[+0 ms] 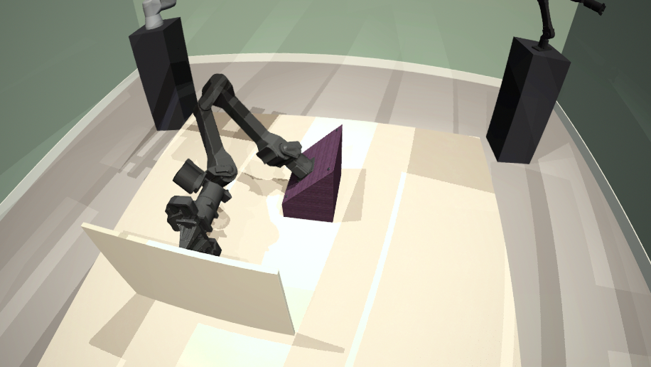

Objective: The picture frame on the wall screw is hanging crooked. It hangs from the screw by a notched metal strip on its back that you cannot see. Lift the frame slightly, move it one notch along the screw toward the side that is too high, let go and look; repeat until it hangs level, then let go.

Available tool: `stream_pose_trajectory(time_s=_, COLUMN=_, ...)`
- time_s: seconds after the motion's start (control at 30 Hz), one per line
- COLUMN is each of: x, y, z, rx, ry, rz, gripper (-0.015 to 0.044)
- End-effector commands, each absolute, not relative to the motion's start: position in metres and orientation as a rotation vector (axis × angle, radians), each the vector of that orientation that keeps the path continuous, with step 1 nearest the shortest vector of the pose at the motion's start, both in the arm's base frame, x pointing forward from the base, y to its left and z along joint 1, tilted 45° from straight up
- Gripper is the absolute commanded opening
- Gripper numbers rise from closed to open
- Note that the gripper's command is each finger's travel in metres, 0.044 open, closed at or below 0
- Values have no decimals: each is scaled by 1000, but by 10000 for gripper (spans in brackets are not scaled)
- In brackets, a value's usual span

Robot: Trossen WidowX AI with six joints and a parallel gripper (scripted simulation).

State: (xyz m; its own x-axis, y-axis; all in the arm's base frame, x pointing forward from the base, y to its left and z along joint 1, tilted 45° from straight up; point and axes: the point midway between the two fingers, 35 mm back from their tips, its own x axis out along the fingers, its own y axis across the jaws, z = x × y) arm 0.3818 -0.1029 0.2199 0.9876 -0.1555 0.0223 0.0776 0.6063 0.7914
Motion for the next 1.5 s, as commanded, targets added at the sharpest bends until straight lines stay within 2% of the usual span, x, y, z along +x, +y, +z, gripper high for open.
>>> stream_pose_trajectory(time_s=0.0, x=382, y=-100, z=221, rx=903, ry=-94, rz=-125, gripper=0)
stream_pose_trajectory(time_s=1.47, x=382, y=-105, z=216, rx=904, ry=-94, rz=-127, gripper=0)
